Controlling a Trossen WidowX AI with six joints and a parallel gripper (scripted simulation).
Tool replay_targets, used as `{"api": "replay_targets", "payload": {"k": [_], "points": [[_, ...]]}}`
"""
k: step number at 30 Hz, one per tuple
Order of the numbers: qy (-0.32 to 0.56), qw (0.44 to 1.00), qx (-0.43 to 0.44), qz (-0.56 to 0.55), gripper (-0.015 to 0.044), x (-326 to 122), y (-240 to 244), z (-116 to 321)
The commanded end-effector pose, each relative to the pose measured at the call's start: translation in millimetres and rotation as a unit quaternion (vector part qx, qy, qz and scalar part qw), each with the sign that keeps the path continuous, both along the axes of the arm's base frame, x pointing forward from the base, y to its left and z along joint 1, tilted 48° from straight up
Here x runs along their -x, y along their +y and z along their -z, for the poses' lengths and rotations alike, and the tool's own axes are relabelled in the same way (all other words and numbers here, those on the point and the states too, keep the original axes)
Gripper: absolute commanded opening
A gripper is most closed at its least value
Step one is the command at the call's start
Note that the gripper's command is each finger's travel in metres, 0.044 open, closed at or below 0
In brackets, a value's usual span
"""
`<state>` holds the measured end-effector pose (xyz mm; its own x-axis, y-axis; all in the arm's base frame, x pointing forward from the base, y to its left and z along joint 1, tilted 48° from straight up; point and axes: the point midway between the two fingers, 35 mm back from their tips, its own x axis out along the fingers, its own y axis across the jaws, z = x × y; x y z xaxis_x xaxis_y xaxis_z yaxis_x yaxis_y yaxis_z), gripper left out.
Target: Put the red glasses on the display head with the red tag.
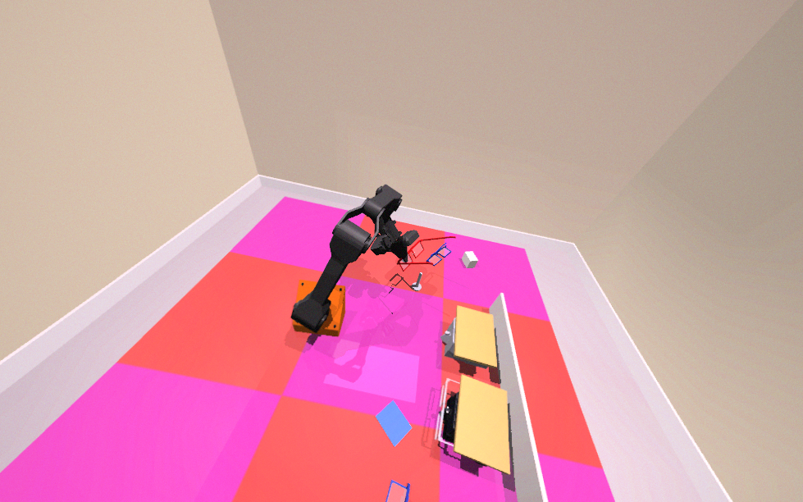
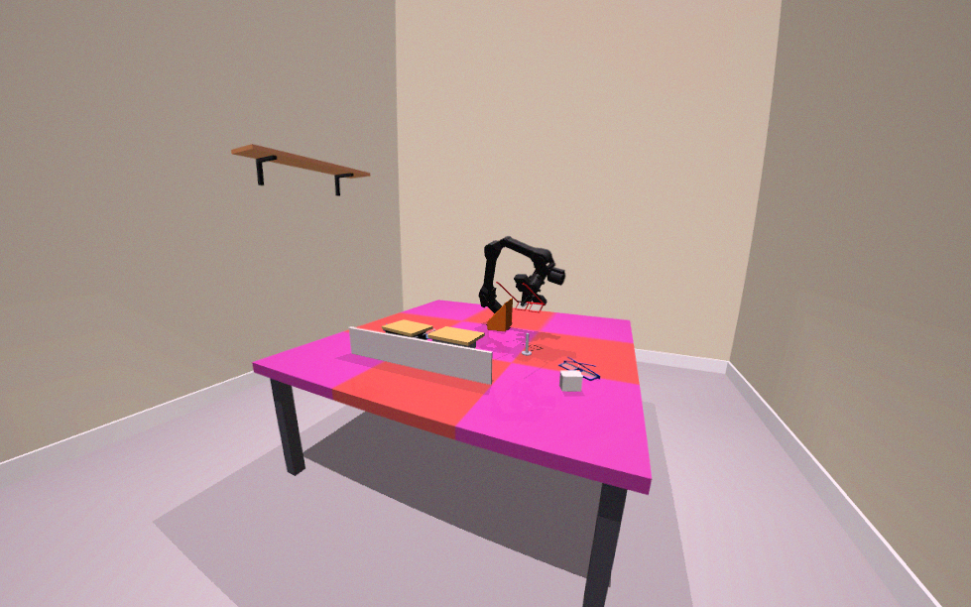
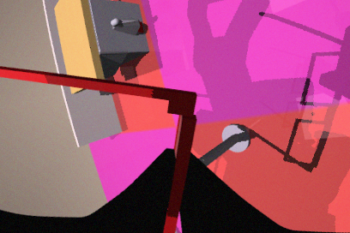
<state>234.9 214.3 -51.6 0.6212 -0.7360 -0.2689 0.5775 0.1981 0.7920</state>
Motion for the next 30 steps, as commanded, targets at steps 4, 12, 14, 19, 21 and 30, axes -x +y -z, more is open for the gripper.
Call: {"api": "replay_targets", "payload": {"k": [4,12,14,19,21,30], "points": [[-0.088,0.991,-0.084,0.056,0.0000,-4,-8,-7],[-0.194,0.958,-0.175,0.119,0.0000,-8,-17,-15],[-0.220,0.946,-0.197,0.135,0.0000,-9,-19,-17],[-0.286,0.909,-0.248,0.173,0.0000,-12,-25,-22],[-0.312,0.892,-0.267,0.188,0.0000,-13,-27,-24],[-0.424,0.799,-0.345,0.251,0.0000,-16,-37,-33]]}}
